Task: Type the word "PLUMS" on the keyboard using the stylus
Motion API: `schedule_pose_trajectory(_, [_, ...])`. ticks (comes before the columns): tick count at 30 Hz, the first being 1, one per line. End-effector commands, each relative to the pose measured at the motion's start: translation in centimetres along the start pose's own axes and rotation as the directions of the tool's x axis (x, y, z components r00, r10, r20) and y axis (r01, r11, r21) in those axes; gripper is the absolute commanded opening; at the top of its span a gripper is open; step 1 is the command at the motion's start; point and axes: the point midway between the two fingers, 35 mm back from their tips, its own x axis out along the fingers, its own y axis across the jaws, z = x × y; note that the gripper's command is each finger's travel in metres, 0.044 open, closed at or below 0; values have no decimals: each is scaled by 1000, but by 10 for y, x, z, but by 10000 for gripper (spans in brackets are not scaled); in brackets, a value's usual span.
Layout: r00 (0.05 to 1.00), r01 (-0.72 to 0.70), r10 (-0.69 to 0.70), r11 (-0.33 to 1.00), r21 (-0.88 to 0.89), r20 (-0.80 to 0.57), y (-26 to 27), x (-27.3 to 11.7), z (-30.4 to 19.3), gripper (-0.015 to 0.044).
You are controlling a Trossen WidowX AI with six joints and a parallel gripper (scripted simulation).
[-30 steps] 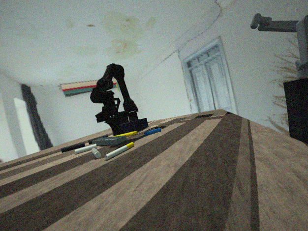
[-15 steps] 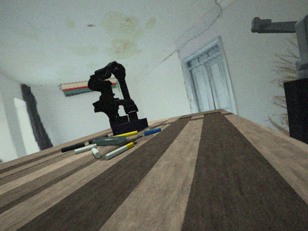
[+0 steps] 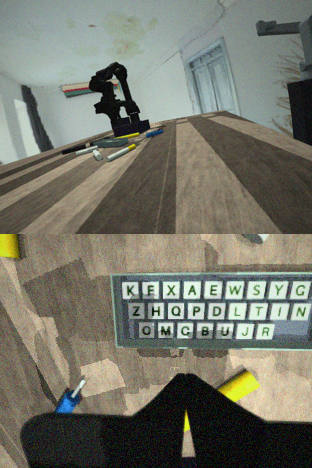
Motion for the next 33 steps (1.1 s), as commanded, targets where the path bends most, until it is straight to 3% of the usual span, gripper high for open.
schedule_pose_trajectory(1, [1000, 0, 0, 1000, 0, 0, 0, 0, 0, 0])
schedule_pose_trajectory(7, [997, 68, -70, 993, 99, 13, 25, 7, -10, 150])
schedule_pose_trajectory(14, [963, 166, -232, 913, 373, 138, 91, 23, -49, 150])
schedule_pose_trajectory(20, [903, 64, -288, 823, 564, 319, 139, 32, -92, 150])
schedule_pose_trajectory(23, [882, 4, -287, 799, 601, 375, 150, 34, -107, 150])
schedule_pose_trajectory(33, [880, 0, -286, 797, 603, 378, 151, 34, -108, 150])
